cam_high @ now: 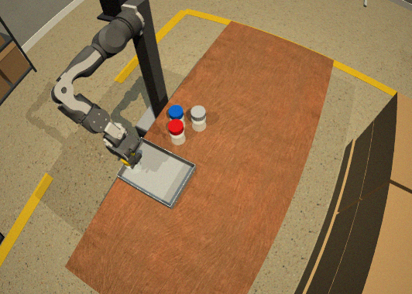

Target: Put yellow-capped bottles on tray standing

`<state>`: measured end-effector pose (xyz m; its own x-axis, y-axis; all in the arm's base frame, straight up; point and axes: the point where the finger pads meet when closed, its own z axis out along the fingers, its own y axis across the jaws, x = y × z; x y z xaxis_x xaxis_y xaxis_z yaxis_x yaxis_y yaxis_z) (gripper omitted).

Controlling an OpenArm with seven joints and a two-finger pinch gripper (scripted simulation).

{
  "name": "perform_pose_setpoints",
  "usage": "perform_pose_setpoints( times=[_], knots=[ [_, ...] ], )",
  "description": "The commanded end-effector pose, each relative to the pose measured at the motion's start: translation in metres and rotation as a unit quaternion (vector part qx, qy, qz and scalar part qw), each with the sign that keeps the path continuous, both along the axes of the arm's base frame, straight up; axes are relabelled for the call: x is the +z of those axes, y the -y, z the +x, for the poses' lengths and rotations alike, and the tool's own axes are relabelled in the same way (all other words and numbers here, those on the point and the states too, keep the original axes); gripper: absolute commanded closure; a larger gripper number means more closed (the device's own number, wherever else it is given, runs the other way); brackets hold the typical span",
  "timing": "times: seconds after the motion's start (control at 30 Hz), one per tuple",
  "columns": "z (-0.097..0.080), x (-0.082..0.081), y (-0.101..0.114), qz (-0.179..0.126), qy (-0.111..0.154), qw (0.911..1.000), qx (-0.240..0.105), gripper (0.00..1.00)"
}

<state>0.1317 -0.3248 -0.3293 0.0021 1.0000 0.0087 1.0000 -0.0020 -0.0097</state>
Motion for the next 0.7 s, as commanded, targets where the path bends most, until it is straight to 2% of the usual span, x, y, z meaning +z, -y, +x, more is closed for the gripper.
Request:
perform_pose_setpoints(
  times=[0.0, 0.67],
  knots=[
    [0.0006, -0.0004, -0.0003, 0.001, 0.001, 1.0, 0.0, 1.0],
    [0.0007, -0.0019, -0.0004, 0.001, 0.002, 1.0, 0.0, 1.0]
  ],
)
